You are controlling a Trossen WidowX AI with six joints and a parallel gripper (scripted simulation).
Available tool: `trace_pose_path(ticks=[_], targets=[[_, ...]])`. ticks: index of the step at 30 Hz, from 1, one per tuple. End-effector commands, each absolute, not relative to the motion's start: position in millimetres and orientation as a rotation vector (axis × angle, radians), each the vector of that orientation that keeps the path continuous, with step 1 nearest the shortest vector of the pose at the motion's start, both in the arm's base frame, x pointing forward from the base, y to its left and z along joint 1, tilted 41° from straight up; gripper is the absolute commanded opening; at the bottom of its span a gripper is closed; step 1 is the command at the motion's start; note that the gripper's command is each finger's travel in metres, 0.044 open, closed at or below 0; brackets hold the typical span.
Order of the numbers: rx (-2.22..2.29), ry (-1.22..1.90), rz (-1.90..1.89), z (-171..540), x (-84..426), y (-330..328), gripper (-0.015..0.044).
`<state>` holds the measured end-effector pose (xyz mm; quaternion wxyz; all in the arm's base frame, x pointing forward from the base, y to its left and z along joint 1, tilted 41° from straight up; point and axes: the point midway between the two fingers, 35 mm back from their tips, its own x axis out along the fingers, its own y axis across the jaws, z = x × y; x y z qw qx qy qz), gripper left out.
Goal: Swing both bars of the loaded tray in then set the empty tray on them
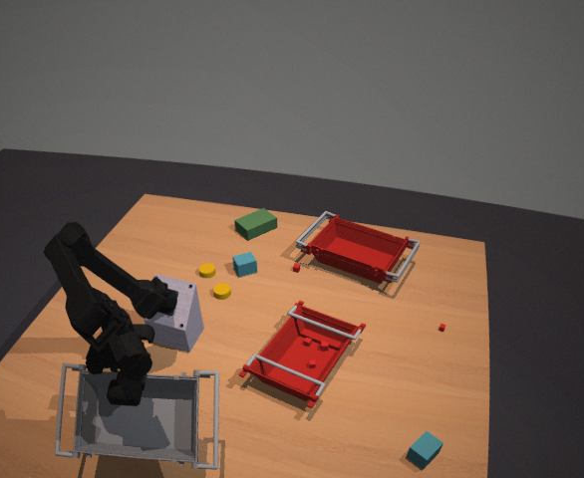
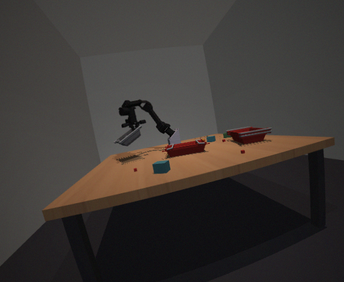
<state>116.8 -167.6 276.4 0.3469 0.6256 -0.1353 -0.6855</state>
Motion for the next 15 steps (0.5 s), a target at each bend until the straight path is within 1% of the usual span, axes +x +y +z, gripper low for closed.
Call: trace_pose_path(ticks=[1, 15], targets=[[1.611, -0.315, -1.764, 276, 131, -167, 0.0000], [1.543, -0.124, -1.753, 256, 185, -155, 0.0000]])
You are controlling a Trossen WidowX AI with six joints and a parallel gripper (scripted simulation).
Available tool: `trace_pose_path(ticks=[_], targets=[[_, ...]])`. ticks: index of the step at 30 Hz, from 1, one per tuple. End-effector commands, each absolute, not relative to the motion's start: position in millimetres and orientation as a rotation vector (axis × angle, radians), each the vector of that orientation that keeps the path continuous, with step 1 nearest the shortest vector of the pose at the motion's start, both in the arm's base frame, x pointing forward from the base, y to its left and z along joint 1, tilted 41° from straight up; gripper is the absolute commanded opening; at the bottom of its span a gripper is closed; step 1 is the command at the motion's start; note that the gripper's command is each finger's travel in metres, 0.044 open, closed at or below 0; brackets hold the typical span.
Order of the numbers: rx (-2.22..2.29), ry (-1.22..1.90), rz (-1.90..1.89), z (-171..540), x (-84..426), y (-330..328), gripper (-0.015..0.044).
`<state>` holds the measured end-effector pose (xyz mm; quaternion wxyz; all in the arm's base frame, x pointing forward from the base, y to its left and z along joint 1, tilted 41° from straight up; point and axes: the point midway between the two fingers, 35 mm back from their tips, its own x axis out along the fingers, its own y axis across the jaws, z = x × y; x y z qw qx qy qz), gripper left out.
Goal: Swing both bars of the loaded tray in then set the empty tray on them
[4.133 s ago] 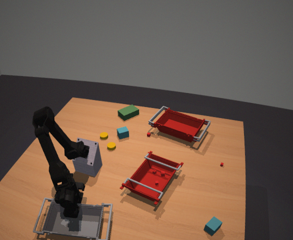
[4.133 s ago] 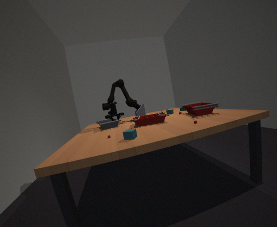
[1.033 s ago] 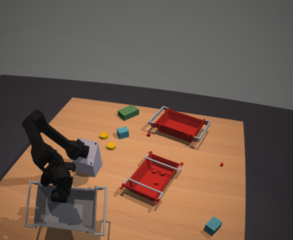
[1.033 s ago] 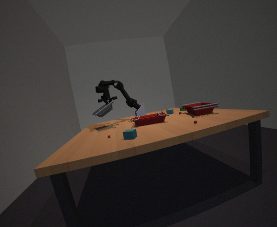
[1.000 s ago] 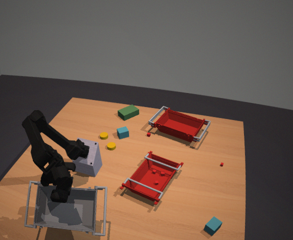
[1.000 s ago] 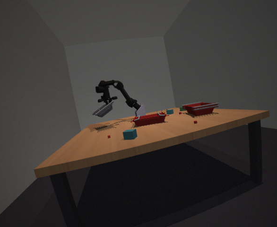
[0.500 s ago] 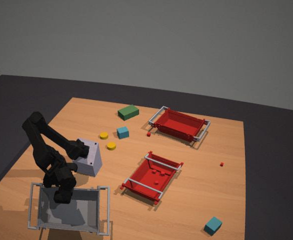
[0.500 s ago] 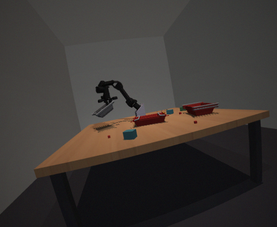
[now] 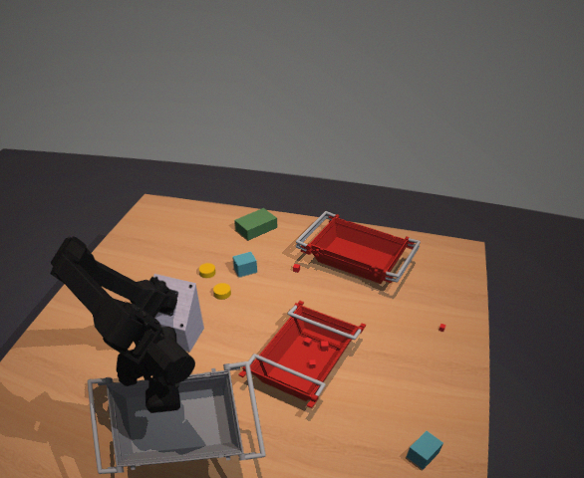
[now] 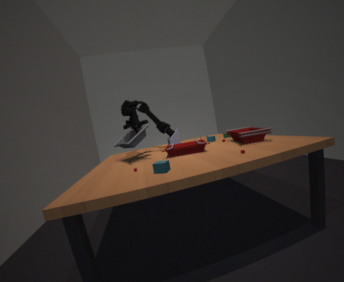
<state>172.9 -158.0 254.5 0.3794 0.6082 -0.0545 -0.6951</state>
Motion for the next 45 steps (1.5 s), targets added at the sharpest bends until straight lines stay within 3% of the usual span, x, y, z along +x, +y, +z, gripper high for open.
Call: trace_pose_path(ticks=[1, 45], targets=[[1.538, -0.111, -1.752, 254, 189, -154, 0.0000], [1.168, 0.345, -1.652, 155, 314, -31, 0.0000]])
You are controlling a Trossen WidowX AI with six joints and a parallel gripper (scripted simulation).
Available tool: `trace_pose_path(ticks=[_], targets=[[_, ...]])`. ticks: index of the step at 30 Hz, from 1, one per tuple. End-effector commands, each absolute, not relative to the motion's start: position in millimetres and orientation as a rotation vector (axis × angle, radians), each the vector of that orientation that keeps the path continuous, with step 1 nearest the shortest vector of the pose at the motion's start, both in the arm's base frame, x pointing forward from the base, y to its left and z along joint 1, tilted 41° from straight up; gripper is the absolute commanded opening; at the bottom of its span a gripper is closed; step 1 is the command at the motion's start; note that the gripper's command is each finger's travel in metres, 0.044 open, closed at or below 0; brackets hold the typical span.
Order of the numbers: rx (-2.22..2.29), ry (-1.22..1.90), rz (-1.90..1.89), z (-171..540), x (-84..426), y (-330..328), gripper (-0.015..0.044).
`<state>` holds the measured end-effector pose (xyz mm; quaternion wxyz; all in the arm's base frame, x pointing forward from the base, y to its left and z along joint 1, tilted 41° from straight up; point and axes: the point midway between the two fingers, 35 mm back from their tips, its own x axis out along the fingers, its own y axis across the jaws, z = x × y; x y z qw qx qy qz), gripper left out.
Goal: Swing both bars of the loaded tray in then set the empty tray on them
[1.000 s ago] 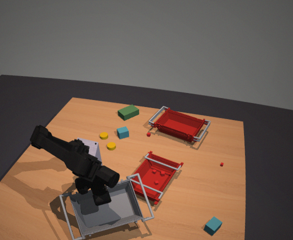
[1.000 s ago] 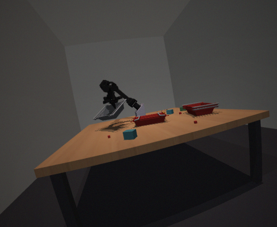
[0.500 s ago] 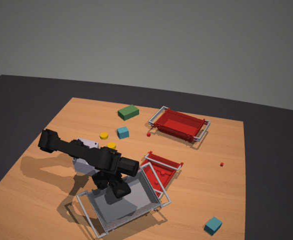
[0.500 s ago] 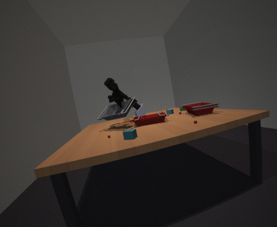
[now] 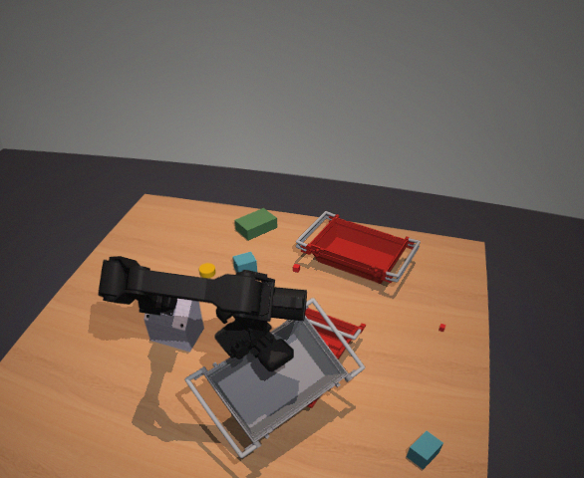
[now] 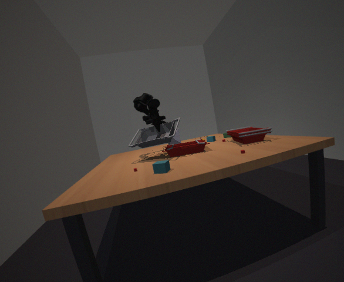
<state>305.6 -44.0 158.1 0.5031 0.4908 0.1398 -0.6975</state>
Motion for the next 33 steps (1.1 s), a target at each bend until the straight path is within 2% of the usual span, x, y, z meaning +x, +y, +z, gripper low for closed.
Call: trace_pose_path(ticks=[1, 33], targets=[[1.158, 0.353, -1.648, 152, 316, -27, 0.0000], [0.849, 0.512, -1.521, 68, 327, 86, 0.0000]])
